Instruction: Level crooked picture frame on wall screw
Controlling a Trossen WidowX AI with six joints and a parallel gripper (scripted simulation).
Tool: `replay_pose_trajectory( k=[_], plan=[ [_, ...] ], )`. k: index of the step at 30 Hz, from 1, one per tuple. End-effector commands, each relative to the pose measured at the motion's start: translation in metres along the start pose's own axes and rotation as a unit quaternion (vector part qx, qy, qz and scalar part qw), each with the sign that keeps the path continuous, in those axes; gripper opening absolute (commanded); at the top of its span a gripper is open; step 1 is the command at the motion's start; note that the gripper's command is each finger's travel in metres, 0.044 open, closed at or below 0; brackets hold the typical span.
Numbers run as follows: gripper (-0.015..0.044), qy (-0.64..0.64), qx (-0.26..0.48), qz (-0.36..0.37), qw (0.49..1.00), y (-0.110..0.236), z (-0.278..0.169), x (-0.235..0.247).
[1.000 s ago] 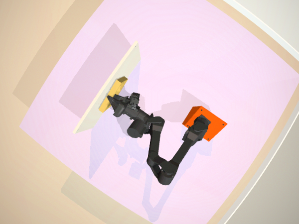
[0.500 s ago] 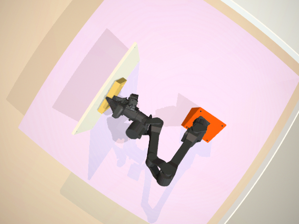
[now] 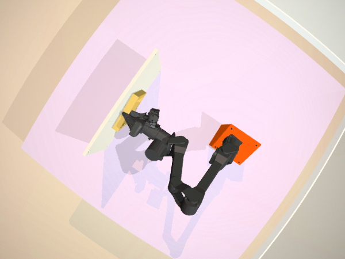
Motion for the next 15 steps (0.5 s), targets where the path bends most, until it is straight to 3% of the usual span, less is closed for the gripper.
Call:
replay_pose_trajectory(
  k=[1, 15],
  plan=[
    [0.026, 0.002, 0.002, -0.001, 1.0, -0.0006, -0.0008, -0.0004],
    [0.018, 0.002, 0.002, -0.001, 1.0, -0.0006, -0.0008, -0.0004]
  ],
)
Point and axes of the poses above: the point midway between the two fingers, 35 mm back from their tips, its own y axis back along the fingers, its own x axis across the jaws, z = x × y, the point moved 4 cm from there along y, back along the fingers, and after that the axes turned 13 degrees about -y, right-handed, at the moved point
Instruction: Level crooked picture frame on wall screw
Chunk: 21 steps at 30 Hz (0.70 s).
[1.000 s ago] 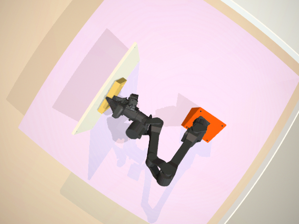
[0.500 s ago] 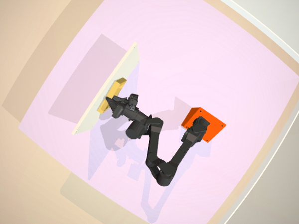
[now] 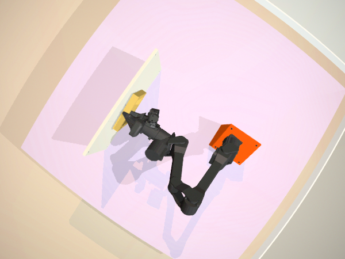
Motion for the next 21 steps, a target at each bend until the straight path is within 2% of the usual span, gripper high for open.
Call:
replay_pose_trajectory(
  k=[1, 19, 21],
  plan=[
    [0.0173, 0.002, 0.001, -0.001, 1.0, -0.0004, -0.0005, -0.0004],
    [0.0053, 0.002, 0.001, -0.001, 1.0, -0.0004, -0.0005, -0.0004],
    [0.0001, 0.002, 0.001, -0.001, 1.0, -0.0004, -0.0005, -0.0004]
  ],
)
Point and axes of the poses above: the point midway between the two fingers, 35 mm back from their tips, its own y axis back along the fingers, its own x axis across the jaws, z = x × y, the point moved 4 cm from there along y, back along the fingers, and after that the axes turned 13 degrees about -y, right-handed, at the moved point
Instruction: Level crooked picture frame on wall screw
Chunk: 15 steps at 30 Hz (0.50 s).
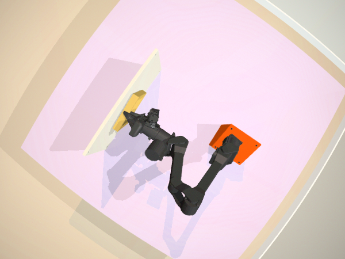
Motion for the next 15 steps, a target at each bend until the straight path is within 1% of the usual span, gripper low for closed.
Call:
replay_pose_trajectory(
  k=[1, 15],
  plan=[
    [0.0, 0.002, 0.001, -0.002, 1.0, -0.0003, -0.0005, -0.0005],
    [0.0, 0.002, 0.001, -0.002, 1.0, -0.0002, -0.0004, 0.0019]
  ],
)
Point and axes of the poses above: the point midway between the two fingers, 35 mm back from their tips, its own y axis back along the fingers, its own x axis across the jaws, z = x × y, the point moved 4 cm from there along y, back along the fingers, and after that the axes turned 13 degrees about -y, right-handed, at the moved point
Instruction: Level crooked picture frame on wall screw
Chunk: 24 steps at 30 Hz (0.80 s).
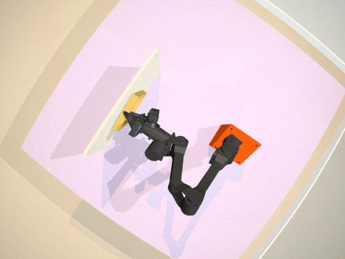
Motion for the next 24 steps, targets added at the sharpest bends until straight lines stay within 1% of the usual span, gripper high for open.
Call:
replay_pose_trajectory(
  k=[1, 24],
  plan=[
    [0.0, 0.002, 0.001, -0.001, 1.0, -0.0002, -0.0004, 0.0015],
    [0.0, 0.002, 0.001, 0.0, 1.0, -0.0002, -0.0019, 0.0088]
  ],
)
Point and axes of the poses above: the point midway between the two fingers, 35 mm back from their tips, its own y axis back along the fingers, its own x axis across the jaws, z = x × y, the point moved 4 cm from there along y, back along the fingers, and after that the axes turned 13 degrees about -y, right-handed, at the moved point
